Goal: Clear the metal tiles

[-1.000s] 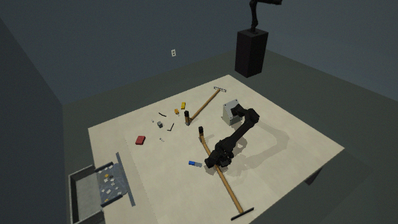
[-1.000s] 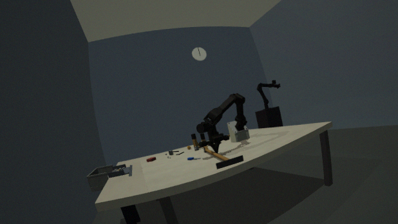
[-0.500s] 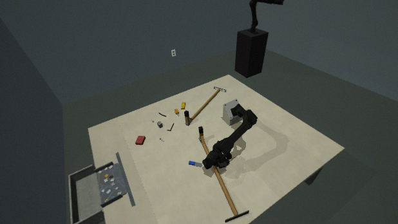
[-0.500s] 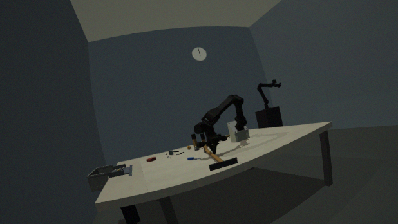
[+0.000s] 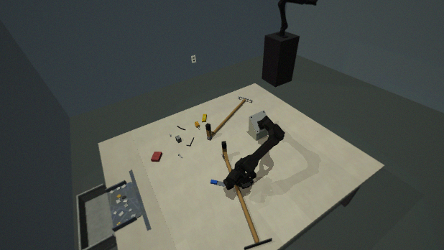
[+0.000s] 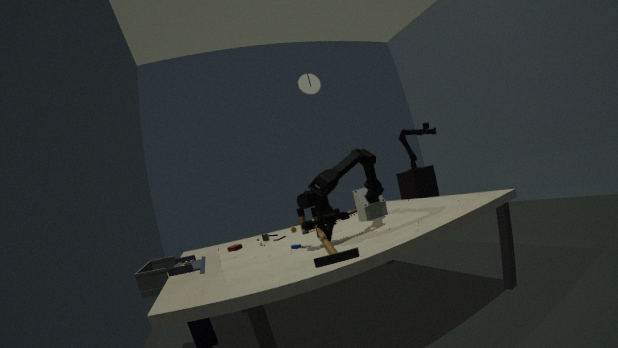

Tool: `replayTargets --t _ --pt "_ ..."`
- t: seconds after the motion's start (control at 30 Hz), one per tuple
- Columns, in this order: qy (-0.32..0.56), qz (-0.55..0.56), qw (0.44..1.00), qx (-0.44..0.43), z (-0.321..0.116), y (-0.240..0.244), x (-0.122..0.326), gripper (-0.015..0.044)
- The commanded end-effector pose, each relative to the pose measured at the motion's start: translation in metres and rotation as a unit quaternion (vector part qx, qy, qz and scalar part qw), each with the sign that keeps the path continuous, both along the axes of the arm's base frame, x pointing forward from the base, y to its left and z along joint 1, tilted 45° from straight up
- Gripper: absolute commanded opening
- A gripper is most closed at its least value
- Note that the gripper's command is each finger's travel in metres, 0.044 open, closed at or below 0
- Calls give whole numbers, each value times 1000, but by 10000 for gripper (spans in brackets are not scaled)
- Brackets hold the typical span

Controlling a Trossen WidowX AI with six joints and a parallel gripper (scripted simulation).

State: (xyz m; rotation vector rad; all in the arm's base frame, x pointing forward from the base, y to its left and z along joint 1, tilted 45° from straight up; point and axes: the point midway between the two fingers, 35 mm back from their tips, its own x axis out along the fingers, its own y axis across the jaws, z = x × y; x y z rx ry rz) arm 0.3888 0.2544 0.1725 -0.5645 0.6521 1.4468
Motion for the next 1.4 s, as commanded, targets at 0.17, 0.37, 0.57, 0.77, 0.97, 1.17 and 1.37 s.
replayTargets --t 0.17,0.37,0.57,0.77,0.97,1.17,1.37 --pt "1 3 1000 1 -4 1 9 0" --pt "1 3 1000 1 -5 0 15 0" --pt "0 3 1000 1 -6 -1 21 0" --pt "0 3 1000 1 -7 -2 26 0" --pt "-2 -1 1000 1 -2 -6 27 0" --pt "-2 -1 1000 0 13 -21 30 0" --pt "-2 -1 1000 -1 27 -35 31 0"
